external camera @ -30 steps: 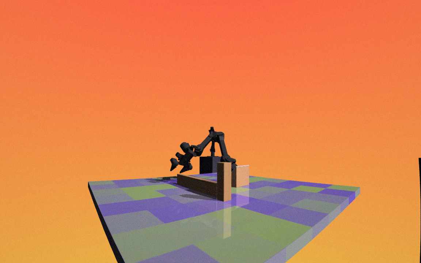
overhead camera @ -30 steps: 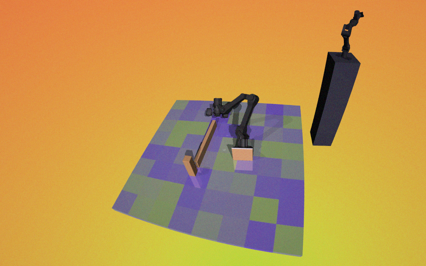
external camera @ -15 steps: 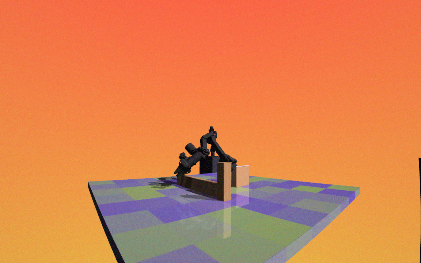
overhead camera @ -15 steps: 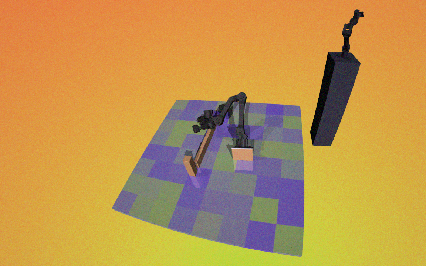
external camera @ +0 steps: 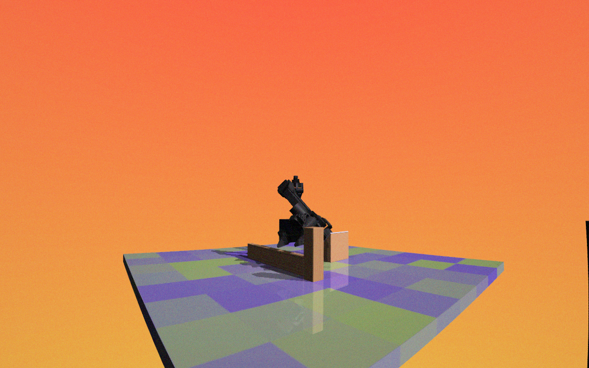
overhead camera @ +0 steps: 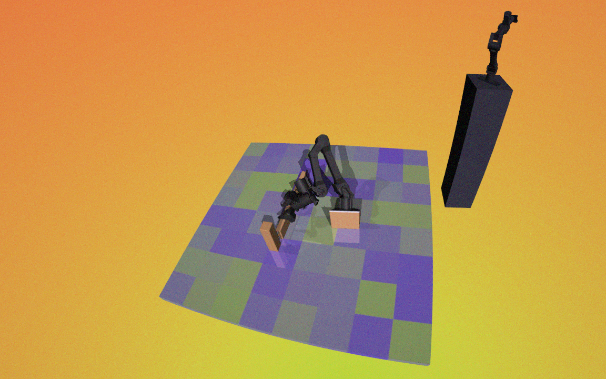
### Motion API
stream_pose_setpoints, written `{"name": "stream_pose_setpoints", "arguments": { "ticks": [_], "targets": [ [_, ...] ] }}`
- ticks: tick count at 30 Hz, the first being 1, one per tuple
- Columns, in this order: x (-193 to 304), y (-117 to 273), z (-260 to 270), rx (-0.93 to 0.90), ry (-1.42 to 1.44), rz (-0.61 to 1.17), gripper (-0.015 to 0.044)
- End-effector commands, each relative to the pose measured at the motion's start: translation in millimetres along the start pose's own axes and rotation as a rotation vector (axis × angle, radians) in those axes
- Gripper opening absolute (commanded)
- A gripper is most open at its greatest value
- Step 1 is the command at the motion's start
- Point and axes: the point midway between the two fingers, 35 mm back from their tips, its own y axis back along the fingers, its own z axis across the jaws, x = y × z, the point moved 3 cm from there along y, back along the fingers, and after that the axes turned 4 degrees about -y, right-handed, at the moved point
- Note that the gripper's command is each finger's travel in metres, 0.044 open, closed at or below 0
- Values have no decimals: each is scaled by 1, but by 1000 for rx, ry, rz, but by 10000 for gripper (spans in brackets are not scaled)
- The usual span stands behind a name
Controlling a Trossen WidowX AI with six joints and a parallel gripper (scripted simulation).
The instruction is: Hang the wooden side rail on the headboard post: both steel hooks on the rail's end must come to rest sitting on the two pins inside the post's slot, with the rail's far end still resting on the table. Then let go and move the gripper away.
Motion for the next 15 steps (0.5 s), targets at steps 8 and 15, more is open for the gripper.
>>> {"name": "stream_pose_setpoints", "arguments": {
  "ticks": [8,15],
  "targets": [
    [46,59,63,-319,388,-66,440],
    [46,59,63,-319,388,-66,440]
  ]
}}
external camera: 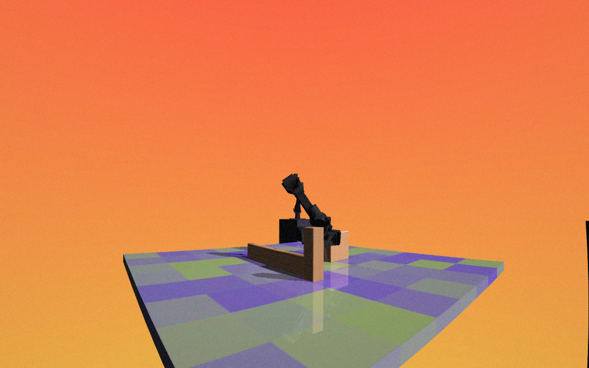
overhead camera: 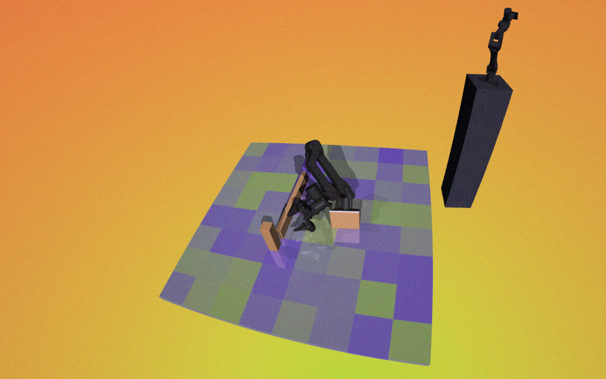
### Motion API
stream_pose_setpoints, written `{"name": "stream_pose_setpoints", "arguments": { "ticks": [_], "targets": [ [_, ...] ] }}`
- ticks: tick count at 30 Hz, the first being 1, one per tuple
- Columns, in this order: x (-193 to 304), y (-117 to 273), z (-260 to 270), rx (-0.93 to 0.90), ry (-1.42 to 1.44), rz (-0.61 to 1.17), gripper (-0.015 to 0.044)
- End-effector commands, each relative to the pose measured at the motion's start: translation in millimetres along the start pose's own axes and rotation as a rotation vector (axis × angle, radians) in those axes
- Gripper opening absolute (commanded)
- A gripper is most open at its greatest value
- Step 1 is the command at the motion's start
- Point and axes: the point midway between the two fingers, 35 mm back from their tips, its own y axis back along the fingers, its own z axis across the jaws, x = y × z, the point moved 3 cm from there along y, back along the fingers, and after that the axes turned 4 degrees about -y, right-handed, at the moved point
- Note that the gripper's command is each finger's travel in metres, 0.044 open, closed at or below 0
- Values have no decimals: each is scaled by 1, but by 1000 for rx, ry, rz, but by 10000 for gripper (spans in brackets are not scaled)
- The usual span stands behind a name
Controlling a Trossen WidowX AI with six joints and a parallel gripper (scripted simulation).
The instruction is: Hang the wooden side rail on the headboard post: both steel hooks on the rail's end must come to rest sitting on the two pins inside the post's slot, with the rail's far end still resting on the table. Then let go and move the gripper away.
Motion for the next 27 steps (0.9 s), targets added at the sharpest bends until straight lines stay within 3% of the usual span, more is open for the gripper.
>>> {"name": "stream_pose_setpoints", "arguments": {
  "ticks": [1,16,27],
  "targets": [
    [2,1,2,-11,14,2,440],
    [1,0,3,-13,17,5,440],
    [-28,-52,-4,-211,162,159,440]
  ]
}}
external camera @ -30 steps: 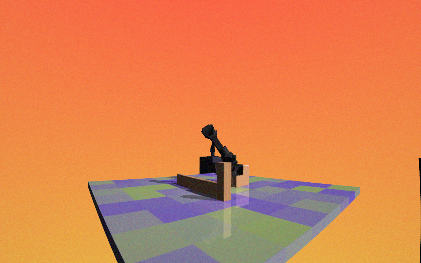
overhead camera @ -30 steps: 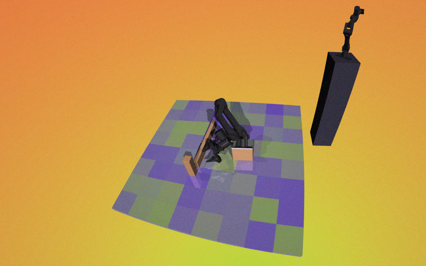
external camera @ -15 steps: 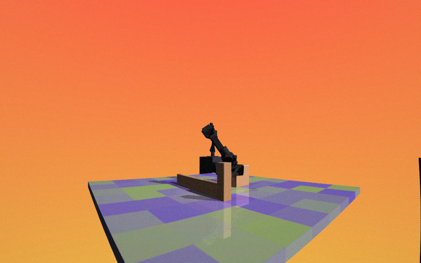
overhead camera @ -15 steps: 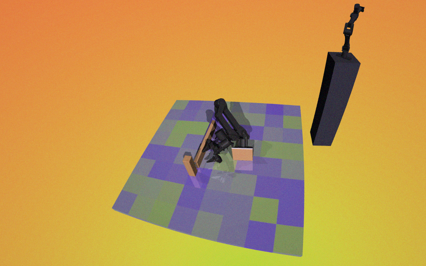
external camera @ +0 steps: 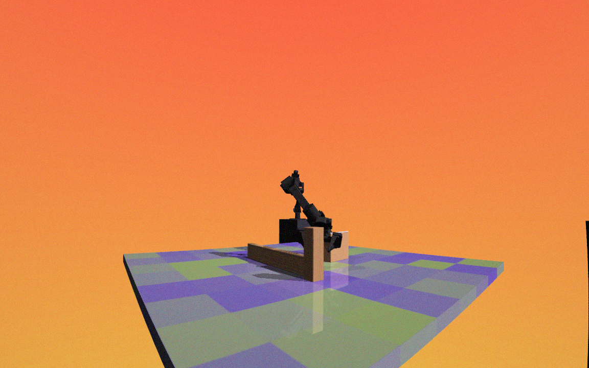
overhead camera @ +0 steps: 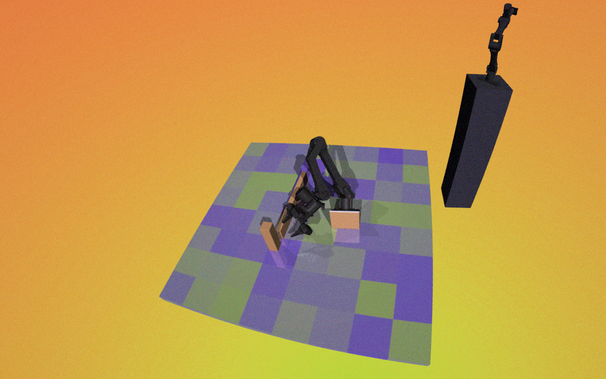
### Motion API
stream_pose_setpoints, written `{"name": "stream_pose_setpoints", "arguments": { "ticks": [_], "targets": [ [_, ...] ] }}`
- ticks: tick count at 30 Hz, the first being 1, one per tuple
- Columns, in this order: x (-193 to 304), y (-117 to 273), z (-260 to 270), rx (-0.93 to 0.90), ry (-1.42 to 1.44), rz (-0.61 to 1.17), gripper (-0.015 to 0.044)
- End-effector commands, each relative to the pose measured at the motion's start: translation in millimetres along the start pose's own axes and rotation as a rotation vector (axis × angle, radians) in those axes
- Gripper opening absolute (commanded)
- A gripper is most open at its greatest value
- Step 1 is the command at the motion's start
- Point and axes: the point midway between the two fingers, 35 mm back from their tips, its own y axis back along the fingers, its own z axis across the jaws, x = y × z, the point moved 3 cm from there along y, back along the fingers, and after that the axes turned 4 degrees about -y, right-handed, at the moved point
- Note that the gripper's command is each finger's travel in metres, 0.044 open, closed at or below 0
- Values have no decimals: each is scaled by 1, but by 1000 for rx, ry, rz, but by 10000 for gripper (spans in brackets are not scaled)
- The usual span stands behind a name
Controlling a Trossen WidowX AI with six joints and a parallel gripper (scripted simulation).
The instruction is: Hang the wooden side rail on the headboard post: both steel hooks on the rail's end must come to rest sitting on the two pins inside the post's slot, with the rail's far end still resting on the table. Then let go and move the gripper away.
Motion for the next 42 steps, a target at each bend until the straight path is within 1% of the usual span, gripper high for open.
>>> {"name": "stream_pose_setpoints", "arguments": {
  "ticks": [1,7,16,42],
  "targets": [
    [-27,-16,-23,-114,73,66,440],
    [-47,-4,-58,-249,131,137,440],
    [-54,16,-81,-331,154,172,440],
    [-55,16,-82,-333,155,173,440]
  ]
}}
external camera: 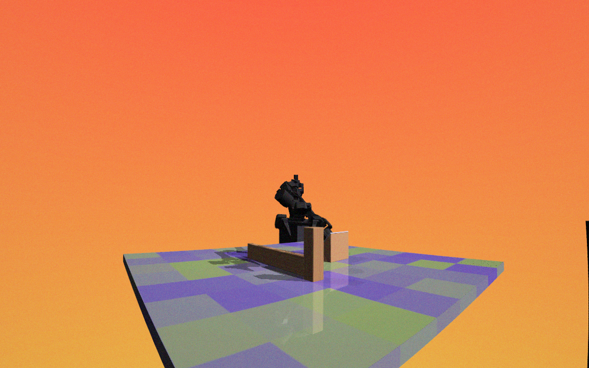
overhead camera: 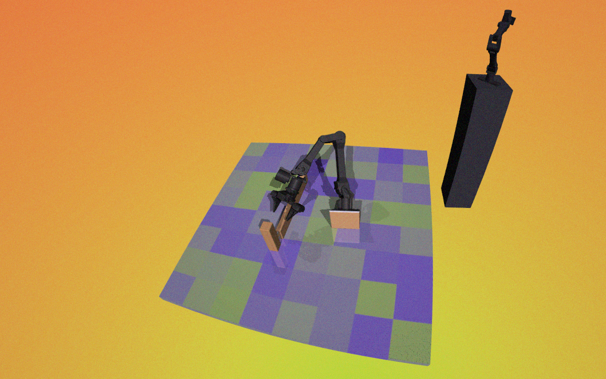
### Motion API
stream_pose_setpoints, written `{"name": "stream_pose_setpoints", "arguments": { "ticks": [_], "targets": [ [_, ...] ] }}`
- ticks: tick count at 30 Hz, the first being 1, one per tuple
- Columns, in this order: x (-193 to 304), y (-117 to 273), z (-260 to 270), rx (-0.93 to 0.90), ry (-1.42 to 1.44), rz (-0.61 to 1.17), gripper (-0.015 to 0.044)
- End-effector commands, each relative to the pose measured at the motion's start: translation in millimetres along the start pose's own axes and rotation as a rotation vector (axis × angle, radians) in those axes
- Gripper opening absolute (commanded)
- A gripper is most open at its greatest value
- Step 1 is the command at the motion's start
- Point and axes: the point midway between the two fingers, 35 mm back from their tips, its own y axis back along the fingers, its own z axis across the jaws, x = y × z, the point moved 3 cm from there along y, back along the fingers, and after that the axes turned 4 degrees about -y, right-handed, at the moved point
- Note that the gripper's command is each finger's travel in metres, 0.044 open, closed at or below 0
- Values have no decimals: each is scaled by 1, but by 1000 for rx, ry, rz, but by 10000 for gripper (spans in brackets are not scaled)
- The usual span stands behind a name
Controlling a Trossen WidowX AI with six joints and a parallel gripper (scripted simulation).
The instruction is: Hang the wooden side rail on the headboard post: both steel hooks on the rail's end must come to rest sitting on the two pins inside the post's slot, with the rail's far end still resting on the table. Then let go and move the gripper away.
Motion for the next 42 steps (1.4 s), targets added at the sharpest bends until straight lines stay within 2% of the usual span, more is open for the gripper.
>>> {"name": "stream_pose_setpoints", "arguments": {
  "ticks": [1,5,12,19,30,42],
  "targets": [
    [-1,1,0,0,4,-4,440],
    [-1,0,-1,-6,-47,11,440],
    [-4,-5,-5,-7,-571,184,440],
    [-7,-8,-9,102,-1084,355,440],
    [-15,-6,-18,493,-1819,499,440],
    [-24,0,-27,993,-2343,379,440]
  ]
}}
